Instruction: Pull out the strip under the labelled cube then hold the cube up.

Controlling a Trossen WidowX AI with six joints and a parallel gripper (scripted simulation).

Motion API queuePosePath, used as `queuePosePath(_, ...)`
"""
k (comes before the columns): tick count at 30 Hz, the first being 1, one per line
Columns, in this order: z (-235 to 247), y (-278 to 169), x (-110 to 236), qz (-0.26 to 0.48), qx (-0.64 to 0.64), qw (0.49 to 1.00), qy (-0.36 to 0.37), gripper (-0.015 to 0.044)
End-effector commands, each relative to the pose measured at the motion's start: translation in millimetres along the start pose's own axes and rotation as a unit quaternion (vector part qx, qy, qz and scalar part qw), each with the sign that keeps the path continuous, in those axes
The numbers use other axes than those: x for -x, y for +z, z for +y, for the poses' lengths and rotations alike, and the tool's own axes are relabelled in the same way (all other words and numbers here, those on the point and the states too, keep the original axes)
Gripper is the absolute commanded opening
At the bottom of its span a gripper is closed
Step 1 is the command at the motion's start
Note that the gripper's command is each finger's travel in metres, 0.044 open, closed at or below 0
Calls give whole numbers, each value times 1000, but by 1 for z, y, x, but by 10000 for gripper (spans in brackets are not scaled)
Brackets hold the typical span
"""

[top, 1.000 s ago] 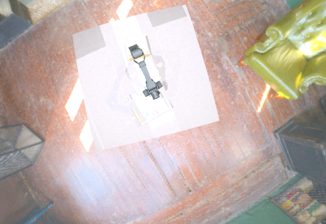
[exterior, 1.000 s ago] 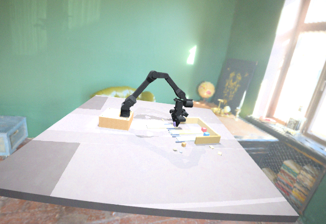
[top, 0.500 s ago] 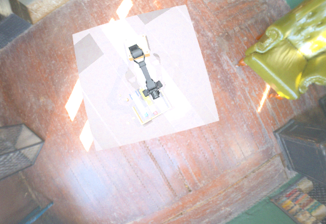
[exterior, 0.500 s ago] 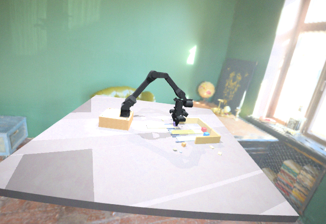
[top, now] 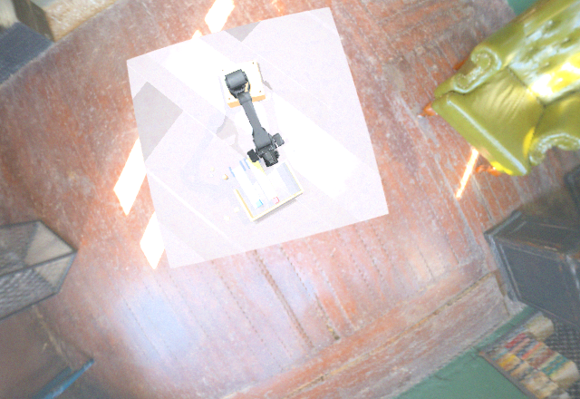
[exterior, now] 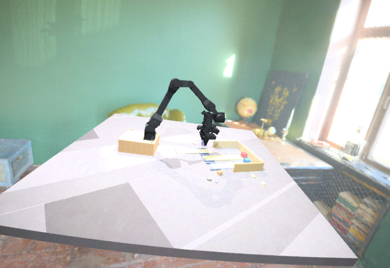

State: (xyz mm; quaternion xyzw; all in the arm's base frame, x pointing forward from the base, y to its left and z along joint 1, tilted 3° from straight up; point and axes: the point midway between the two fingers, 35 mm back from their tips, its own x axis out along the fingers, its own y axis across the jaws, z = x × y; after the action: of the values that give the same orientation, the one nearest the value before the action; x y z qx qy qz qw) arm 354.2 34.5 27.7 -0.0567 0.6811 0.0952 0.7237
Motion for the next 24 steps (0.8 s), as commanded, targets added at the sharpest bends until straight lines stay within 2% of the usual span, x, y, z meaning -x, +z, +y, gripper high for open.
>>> queuePosePath(1,1,-13,5,4,1,1000,-1,0)
queuePosePath(18,5,-52,6,6,1,1000,-1,0)
queuePosePath(24,5,-51,40,5,1,1000,-1,0)
